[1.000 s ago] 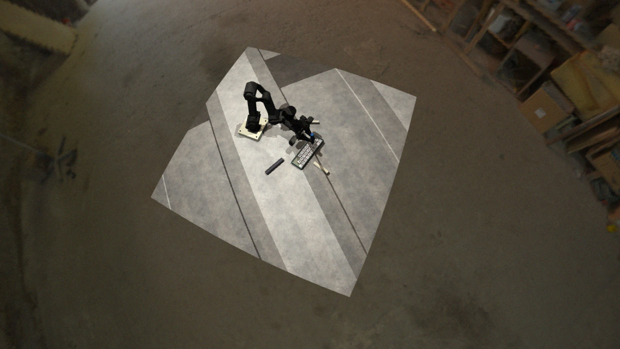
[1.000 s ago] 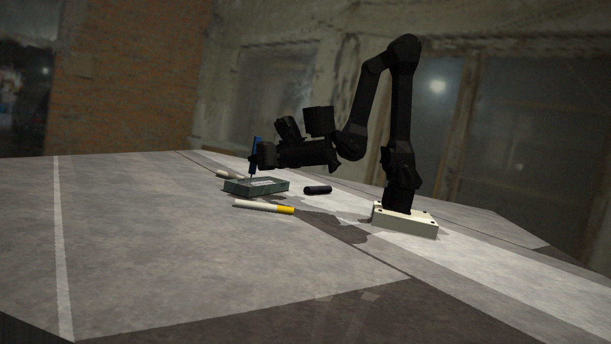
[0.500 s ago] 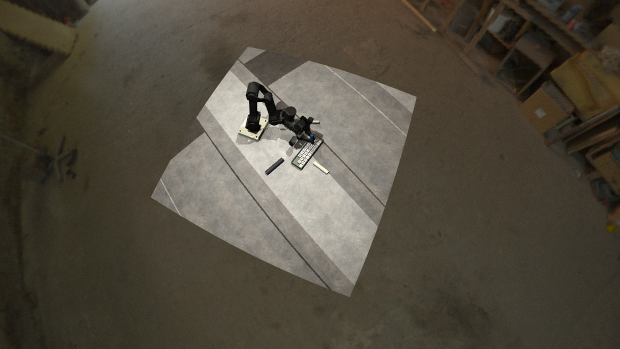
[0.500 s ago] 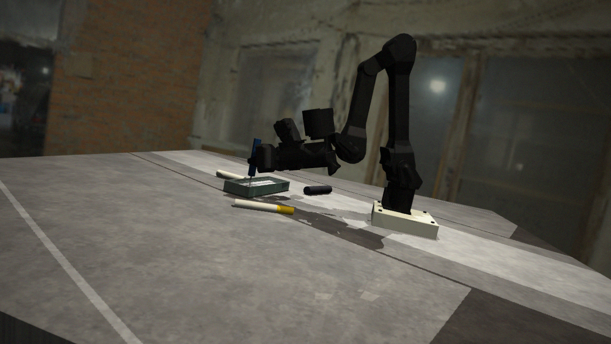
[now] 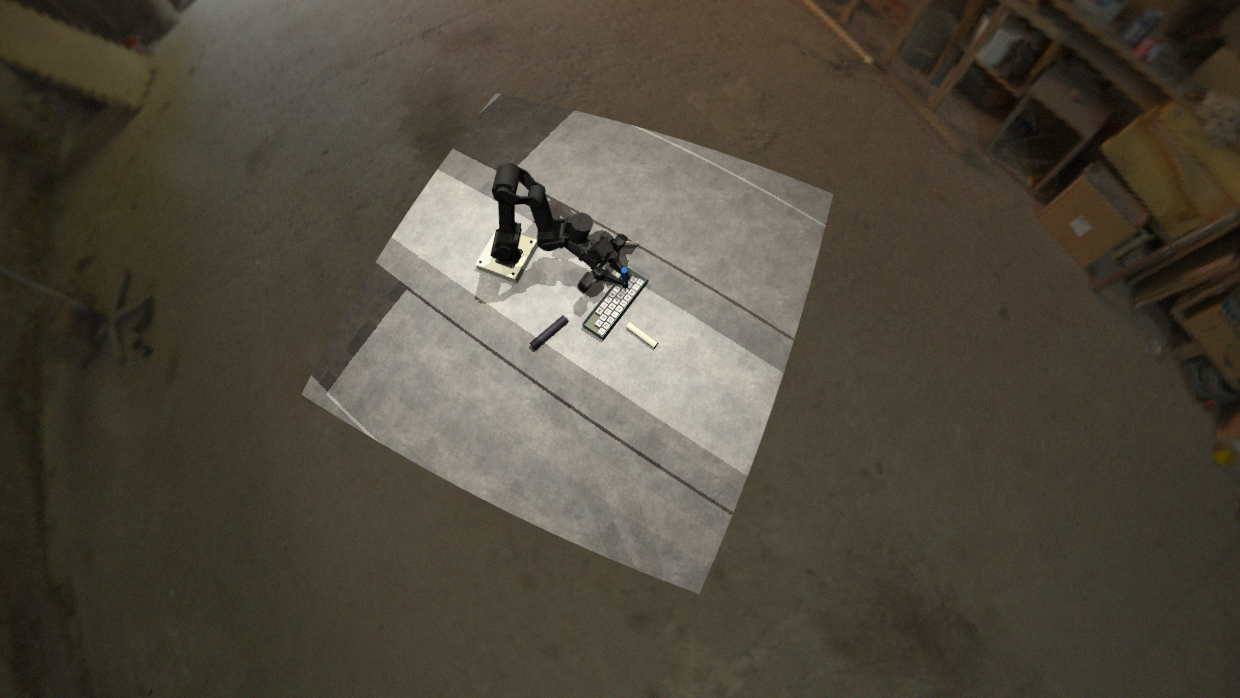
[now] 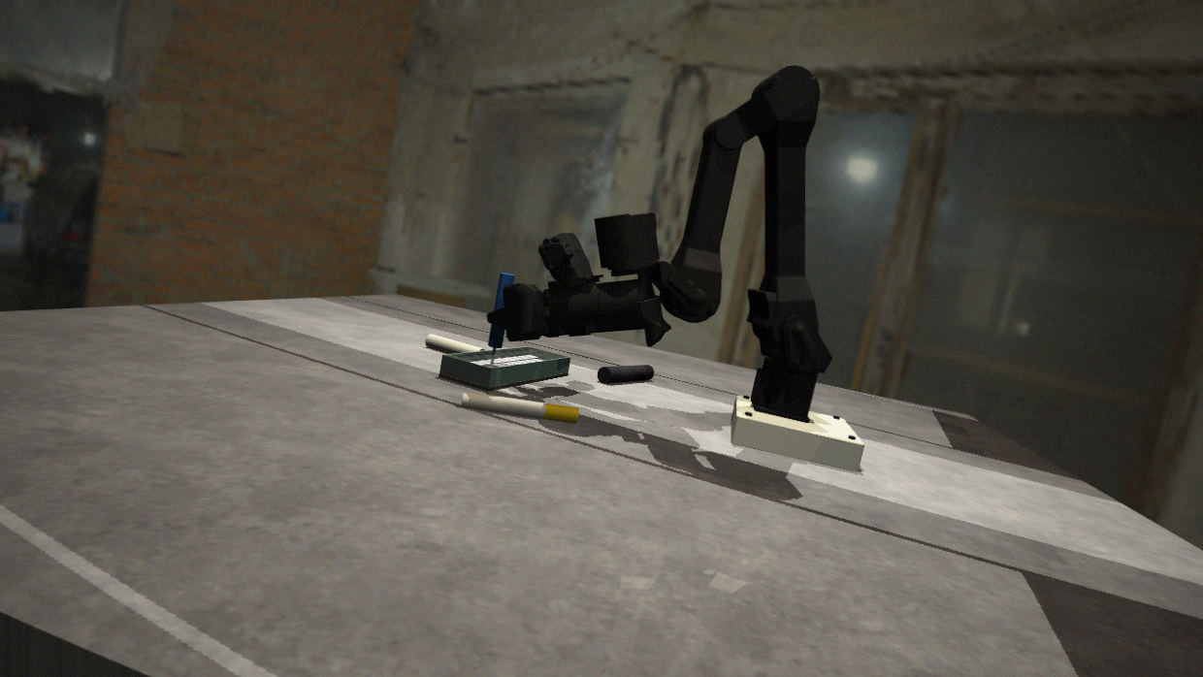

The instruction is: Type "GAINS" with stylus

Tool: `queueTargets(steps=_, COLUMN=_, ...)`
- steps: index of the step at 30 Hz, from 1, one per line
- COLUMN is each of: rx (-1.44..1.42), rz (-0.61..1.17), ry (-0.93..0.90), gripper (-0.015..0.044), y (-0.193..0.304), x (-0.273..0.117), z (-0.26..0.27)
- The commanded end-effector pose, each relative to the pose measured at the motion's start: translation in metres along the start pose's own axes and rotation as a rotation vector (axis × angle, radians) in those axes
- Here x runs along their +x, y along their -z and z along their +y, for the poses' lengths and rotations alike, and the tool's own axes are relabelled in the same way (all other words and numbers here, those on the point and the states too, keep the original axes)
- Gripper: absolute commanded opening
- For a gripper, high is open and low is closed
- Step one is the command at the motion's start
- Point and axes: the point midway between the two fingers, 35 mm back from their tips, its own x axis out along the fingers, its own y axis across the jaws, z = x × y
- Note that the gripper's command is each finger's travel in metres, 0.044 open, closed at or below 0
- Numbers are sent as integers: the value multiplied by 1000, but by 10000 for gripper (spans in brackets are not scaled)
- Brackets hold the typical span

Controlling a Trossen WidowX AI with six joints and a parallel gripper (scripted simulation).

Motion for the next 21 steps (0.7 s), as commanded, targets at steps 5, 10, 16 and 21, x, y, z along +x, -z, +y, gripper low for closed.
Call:
queueTargets(steps=5, rx=2, rz=3, ry=3, gripper=81, y=-5, x=-1, z=0)
queueTargets(steps=10, rx=2, rz=2, ry=3, gripper=81, y=-16, x=-4, z=0)
queueTargets(steps=16, rx=3, rz=2, ry=3, gripper=81, y=-30, x=-8, z=0)
queueTargets(steps=21, rx=3, rz=2, ry=3, gripper=81, y=-35, x=-11, z=-1)
